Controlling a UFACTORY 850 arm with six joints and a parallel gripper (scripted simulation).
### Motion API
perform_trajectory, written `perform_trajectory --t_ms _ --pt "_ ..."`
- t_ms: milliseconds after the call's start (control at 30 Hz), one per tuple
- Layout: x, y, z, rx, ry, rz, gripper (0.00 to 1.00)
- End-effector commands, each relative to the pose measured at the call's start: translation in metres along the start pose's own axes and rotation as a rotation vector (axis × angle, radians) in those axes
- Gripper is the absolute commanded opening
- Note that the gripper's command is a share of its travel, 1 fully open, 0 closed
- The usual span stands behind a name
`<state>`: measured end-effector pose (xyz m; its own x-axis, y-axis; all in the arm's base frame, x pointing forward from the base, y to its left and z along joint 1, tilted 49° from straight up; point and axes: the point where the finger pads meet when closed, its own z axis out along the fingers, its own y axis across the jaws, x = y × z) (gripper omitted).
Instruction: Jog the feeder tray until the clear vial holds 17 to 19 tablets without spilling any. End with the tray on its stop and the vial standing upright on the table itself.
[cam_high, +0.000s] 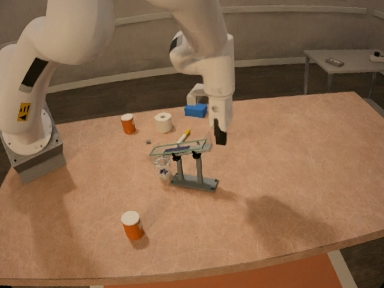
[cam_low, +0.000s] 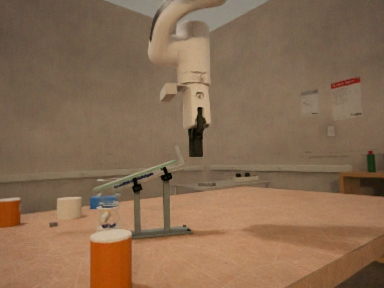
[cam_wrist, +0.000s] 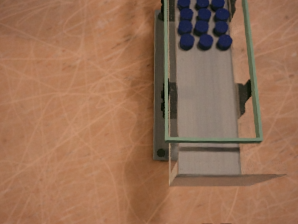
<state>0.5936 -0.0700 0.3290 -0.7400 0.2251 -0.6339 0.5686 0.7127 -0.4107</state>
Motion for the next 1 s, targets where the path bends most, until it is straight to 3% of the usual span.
perform_trajectory --t_ms 0,500,967 --pt "-0.001 0.000 -0.001 -0.001 -0.001 0.001 0.00" --pt "0.000 0.000 0.000 -0.001 -0.001 0.001 0.00" --pt "0.027 0.000 0.008 -0.001 -0.001 0.001 0.00"
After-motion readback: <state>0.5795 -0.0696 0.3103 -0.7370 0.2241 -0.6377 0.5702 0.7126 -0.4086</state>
